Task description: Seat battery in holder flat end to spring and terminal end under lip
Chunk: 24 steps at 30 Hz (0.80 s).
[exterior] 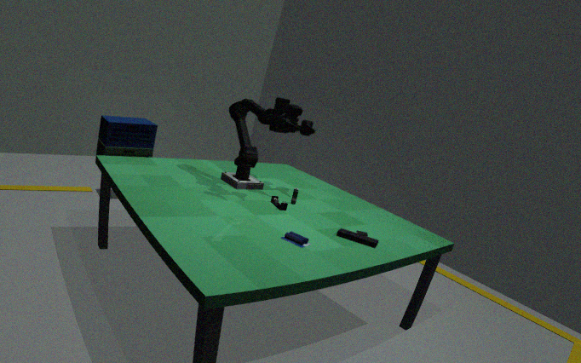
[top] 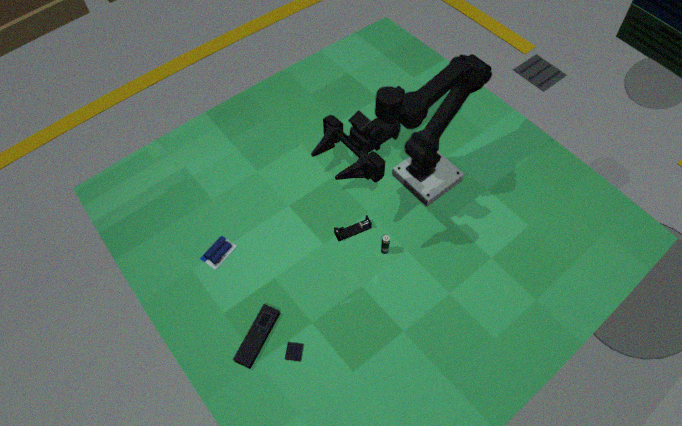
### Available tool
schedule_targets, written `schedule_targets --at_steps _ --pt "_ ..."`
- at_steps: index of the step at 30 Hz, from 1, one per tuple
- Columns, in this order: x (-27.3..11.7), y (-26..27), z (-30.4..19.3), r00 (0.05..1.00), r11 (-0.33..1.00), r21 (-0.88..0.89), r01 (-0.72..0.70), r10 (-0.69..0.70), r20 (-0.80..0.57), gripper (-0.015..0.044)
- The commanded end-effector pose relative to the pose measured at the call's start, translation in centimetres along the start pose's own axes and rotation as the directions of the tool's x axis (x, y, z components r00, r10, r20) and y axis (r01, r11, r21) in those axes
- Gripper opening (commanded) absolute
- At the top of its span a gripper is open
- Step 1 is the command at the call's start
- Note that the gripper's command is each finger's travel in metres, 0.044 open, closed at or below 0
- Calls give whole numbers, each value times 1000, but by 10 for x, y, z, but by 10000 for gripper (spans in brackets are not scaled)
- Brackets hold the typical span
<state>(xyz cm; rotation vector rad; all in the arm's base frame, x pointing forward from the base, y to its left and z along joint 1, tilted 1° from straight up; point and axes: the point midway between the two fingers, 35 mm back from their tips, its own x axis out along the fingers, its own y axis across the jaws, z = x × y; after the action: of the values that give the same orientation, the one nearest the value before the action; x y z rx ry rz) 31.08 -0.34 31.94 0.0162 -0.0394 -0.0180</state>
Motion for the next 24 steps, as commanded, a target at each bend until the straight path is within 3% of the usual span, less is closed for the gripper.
schedule_targets --at_steps 1,3,6,11,15,18,20,24 --pt "1 1 -3 1000 1000 13 -4 4 -17 374" --pt "9 12 -27 987 993 113 -19 36 -154 321" --pt "11 37 -80 886 951 305 49 99 -453 242" --pt "-25 70 -151 529 851 368 375 129 -839 111" --pt "-63 82 -176 250 782 219 584 83 -965 6" --pt "-93 86 -183 39 717 41 696 19 -999 0" --pt "-99 86 -183 -4 701 -1 713 3 -1000 0" --pt "-99 86 -183 -4 701 -1 713 3 -1000 0"
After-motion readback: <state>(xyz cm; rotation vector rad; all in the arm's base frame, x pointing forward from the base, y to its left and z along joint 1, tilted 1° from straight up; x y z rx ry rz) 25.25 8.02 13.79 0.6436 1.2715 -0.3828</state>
